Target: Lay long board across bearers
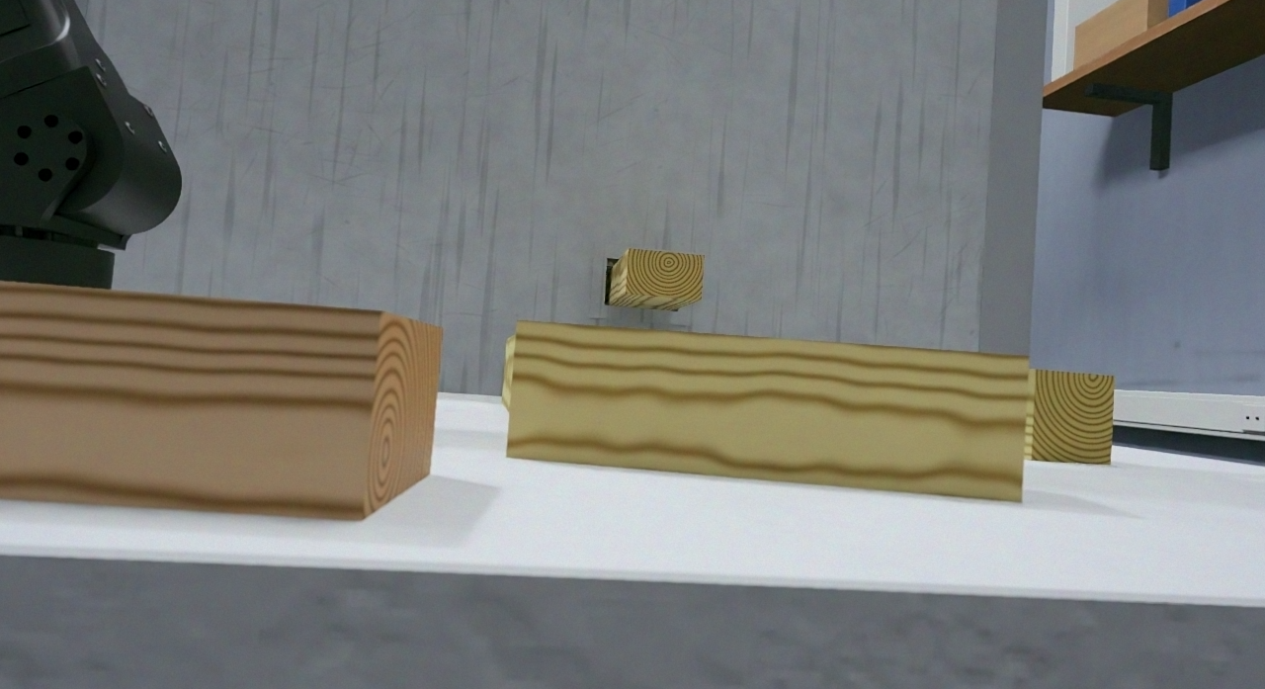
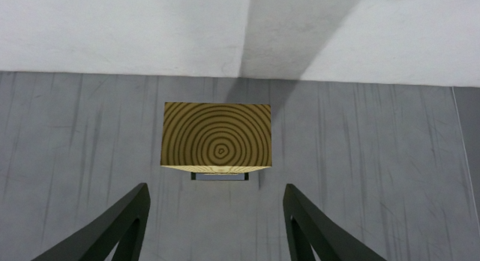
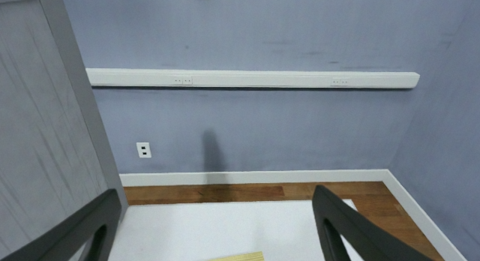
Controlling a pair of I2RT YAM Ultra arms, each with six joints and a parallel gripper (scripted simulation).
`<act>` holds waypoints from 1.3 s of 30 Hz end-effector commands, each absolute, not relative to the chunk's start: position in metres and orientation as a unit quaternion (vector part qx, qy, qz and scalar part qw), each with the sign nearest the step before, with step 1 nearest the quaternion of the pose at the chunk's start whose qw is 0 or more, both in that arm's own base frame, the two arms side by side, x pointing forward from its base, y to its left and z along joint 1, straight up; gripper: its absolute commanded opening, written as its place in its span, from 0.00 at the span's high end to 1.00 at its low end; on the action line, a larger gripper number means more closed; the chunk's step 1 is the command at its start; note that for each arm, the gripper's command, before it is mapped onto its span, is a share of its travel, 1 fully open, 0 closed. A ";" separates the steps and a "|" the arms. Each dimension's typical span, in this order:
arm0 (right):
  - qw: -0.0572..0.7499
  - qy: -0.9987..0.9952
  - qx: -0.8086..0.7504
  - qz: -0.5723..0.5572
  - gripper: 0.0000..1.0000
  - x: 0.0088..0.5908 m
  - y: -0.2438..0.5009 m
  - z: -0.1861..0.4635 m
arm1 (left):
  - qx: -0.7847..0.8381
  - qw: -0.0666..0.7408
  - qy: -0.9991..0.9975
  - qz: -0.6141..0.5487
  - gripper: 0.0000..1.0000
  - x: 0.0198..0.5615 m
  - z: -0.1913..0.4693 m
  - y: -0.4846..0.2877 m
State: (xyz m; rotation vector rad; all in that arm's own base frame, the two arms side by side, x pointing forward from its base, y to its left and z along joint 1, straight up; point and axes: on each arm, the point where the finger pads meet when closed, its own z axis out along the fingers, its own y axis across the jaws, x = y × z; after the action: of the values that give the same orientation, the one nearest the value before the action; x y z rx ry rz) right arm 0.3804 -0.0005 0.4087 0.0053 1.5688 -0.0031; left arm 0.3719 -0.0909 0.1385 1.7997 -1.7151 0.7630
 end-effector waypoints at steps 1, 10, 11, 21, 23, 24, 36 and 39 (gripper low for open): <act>0.707 0.707 -0.003 0.004 0.00 0.377 0.005 0.410 | 0.659 0.268 -0.638 0.294 0.28 0.367 0.150 -0.099; 0.707 0.707 -0.003 0.004 0.00 0.377 0.005 0.410 | 0.663 0.251 -0.639 0.298 0.28 0.374 0.142 -0.105; 0.707 0.707 -0.003 0.004 0.00 0.377 0.005 0.410 | 0.663 0.251 -0.639 0.298 0.28 0.374 0.141 -0.106; 0.707 0.707 -0.003 0.004 0.00 0.377 0.005 0.410 | 0.667 0.261 -0.635 0.291 0.28 0.375 0.122 -0.114; 0.707 0.707 -0.003 0.004 0.00 0.377 0.005 0.410 | 0.668 0.264 -0.634 0.287 0.28 0.375 0.116 -0.117; 0.707 0.707 -0.003 0.004 0.00 0.377 0.005 0.410 | 0.669 0.265 -0.634 0.285 0.28 0.375 0.113 -0.118; 0.707 0.707 -0.003 0.004 0.00 0.377 0.005 0.410 | 0.669 0.267 -0.632 0.285 0.28 0.376 0.100 -0.130; 0.707 0.707 -0.003 0.004 0.00 0.377 0.005 0.410 | 0.667 0.262 -0.633 0.293 0.28 0.380 0.111 -0.125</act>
State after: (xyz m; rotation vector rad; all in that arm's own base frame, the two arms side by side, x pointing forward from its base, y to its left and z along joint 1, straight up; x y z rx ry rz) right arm 0.3804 -0.0005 0.4087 0.0053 1.5688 -0.0031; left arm 0.3707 -0.1283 0.1017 1.7972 -1.7110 0.7508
